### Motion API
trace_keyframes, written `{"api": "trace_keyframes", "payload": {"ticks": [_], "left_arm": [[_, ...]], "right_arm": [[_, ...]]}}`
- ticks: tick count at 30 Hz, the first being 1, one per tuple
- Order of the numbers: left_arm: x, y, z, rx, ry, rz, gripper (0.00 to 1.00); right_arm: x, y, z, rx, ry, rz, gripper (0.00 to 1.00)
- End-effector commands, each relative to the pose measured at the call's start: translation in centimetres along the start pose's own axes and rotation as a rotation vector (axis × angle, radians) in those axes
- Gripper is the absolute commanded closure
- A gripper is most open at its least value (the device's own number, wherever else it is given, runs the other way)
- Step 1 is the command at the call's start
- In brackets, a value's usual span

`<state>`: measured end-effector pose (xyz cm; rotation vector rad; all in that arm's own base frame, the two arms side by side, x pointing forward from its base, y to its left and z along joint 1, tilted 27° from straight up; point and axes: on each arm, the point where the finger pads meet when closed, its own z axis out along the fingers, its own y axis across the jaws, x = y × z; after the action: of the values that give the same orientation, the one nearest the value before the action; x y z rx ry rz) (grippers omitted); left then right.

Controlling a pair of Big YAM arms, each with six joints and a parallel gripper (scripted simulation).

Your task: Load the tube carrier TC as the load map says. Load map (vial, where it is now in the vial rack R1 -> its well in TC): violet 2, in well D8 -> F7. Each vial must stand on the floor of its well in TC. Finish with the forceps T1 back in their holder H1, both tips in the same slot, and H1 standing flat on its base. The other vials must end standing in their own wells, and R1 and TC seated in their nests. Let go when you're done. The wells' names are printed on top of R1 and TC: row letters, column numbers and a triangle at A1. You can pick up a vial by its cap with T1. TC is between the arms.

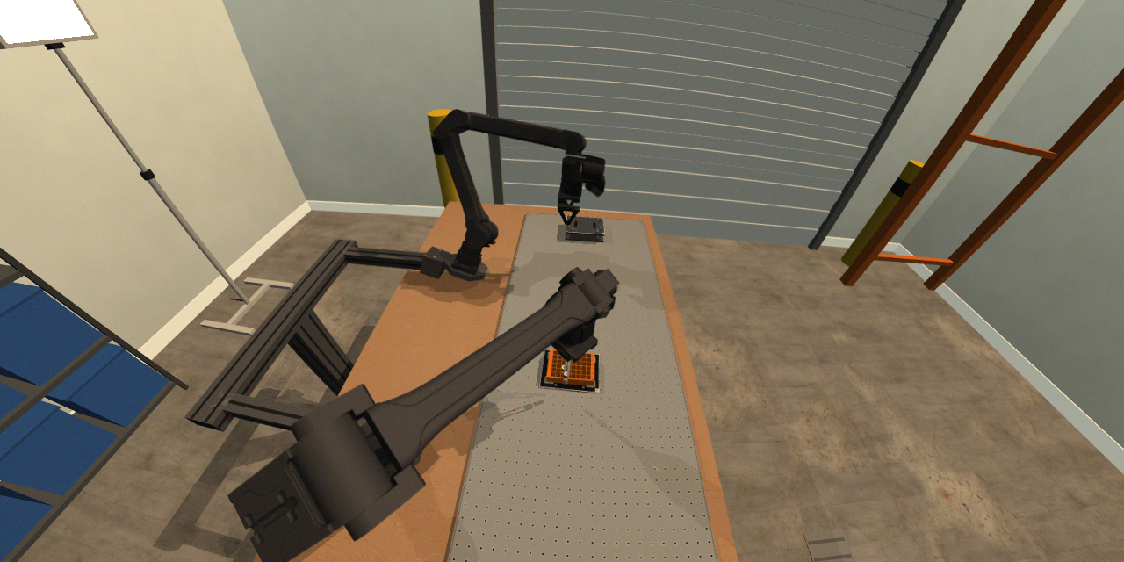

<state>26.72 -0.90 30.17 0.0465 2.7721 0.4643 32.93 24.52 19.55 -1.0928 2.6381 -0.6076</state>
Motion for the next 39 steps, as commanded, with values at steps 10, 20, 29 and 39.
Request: {"api": "trace_keyframes", "payload": {"ticks": [10,20,29,39], "left_arm": [[-0.9,0.2,-1.0,0.005,-0.029,-0.017,0.0],[-0.9,0.2,-1.0,0.005,-0.029,-0.017,0.0],[-0.9,0.2,-1.0,0.005,-0.029,-0.017,0.0],[-0.9,0.2,-1.0,0.005,-0.029,-0.017,0.0]], "right_arm": [[-2.9,1.3,-1.2,0.001,-0.036,0.026,0.91],[-3.8,2.8,-1.1,0.0,-0.033,0.025,0.91],[-4.5,3.8,-1.1,-0.001,-0.035,0.025,0.91],[-5.2,5.1,-1.1,-0.001,-0.026,0.021,0.91]]}}
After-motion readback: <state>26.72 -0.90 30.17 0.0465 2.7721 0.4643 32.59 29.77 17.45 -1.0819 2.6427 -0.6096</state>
